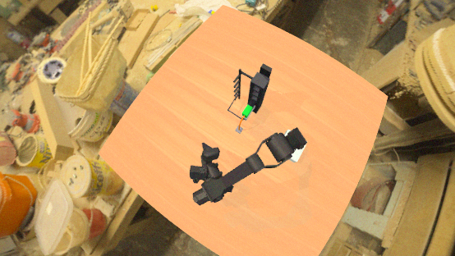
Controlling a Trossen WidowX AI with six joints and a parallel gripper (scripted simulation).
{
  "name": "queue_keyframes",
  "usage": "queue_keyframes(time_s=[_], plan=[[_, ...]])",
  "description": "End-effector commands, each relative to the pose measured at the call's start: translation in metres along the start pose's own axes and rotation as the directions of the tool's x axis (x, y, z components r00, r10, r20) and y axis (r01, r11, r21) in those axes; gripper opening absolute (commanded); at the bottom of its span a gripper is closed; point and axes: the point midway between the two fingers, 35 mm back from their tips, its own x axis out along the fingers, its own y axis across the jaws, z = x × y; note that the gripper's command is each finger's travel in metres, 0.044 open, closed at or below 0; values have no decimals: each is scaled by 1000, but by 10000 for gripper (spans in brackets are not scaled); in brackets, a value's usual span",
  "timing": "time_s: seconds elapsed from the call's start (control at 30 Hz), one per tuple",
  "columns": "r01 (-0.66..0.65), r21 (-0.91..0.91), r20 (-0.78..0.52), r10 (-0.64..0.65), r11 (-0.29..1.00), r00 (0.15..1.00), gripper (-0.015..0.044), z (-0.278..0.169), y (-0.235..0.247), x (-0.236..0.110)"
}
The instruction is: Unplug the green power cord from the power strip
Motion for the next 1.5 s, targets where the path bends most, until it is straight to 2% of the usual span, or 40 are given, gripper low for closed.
queue_keyframes(time_s=[0.0,0.1,0.27,0.4,0.57,0.7,0.87,1.47], plan=[[-6,-12,-11,6,1000,1000,374,-1,-2,2],[-119,-166,-158,93,979,983,295,-20,-24,27],[-458,-368,-398,308,809,864,164,-67,-66,60],[-631,-418,-473,437,653,765,160,-93,-85,67],[-767,-459,-501,583,448,640,160,-120,-105,66],[-816,-502,-479,694,285,537,160,-139,-120,61],[-800,-586,-401,813,127,423,160,-157,-135,49],[-798,-591,-396,818,121,418,160,-157,-136,50]])
